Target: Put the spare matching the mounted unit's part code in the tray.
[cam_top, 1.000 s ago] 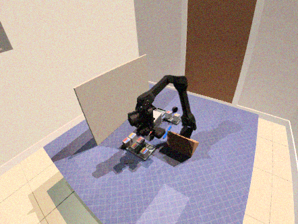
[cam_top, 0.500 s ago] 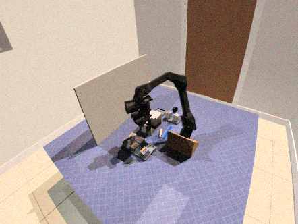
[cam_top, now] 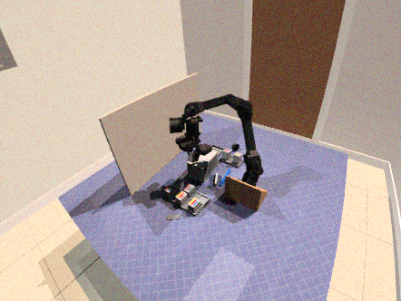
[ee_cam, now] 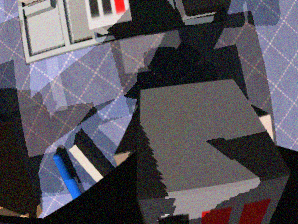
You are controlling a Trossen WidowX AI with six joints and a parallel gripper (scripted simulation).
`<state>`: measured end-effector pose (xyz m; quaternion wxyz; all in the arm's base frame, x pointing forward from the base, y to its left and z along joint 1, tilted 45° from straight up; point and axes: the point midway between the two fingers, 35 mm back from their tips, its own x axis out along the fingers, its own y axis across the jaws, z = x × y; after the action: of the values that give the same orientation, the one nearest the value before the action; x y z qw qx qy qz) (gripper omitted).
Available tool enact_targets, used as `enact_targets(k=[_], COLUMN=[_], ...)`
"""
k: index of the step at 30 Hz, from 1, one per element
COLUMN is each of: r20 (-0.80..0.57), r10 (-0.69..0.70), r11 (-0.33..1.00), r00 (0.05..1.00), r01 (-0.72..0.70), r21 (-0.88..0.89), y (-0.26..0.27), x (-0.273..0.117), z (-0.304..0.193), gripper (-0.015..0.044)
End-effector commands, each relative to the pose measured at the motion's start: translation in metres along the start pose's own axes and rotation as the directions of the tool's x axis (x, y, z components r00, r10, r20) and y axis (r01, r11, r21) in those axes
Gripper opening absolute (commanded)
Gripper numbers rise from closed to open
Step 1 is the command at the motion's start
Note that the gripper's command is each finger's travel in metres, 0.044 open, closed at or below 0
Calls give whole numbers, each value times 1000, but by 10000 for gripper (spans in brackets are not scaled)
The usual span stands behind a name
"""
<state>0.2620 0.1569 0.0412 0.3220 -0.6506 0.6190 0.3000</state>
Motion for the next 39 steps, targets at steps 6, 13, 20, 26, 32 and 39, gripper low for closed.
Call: enact_targets(k=[6,13,20,26,32,39], r20=[8,-14,-47,-85,-117,-116], r10=[-22,-32,-34,-29,-19,-19], r11=[1000,1000,999,1000,1000,1000], r00=[1000,999,998,996,993,993], r01=[22,32,34,28,18,18], r21=[9,0,-7,-12,-15,-15], y=[-38,-61,-74,-78,-76,-76], x=[-7,-10,-11,-12,-13,-11], z=[-56,-108,-165,-217,-255,-255], gripper=[0,0,0,0,0,0])
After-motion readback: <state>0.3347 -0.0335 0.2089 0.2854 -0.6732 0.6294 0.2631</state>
